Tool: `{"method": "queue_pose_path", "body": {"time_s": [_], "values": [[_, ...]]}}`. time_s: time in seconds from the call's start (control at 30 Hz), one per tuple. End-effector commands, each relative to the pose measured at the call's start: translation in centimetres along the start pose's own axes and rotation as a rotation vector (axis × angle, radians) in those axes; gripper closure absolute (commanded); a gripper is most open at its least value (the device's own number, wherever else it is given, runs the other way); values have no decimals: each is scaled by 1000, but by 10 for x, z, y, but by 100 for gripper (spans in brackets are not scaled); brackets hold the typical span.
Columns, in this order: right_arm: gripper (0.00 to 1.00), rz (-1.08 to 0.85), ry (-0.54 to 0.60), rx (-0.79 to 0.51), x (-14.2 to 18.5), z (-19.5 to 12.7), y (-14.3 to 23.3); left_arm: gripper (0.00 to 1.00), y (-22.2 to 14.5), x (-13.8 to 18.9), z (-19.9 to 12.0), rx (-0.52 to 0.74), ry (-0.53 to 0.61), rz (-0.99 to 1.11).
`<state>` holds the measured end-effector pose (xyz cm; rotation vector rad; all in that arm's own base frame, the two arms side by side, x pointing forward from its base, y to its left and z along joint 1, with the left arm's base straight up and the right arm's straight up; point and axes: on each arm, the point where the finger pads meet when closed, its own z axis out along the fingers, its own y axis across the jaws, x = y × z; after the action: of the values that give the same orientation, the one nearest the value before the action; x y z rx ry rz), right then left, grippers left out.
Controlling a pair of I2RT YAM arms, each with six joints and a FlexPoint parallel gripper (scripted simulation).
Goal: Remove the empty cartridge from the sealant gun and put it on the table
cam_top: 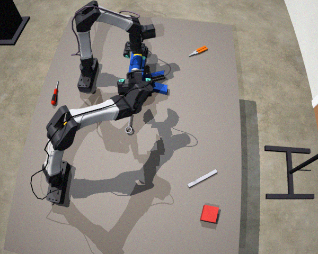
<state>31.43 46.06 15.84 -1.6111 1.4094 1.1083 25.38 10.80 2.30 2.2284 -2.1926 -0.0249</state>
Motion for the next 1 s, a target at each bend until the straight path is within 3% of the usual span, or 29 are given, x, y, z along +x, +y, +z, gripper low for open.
{"method": "queue_pose_path", "body": {"time_s": [0.0, 0.7, 0.77, 0.97], "values": [[0, -50, -36, 13, -25, -9, -4, 25, -8, -2, 1, 33, -2, -8], [0, -50, -36, 13, -25, -9, -4, 25, -8, 1, 33, 21, 3, -7], [0, -50, -36, 13, -25, -9, -4, 39, -8, 1, 33, 24, 2, -7], [0, -50, -36, 13, -25, -9, -4, 56, -9, -1, 29, 37, -4, -5]]}}
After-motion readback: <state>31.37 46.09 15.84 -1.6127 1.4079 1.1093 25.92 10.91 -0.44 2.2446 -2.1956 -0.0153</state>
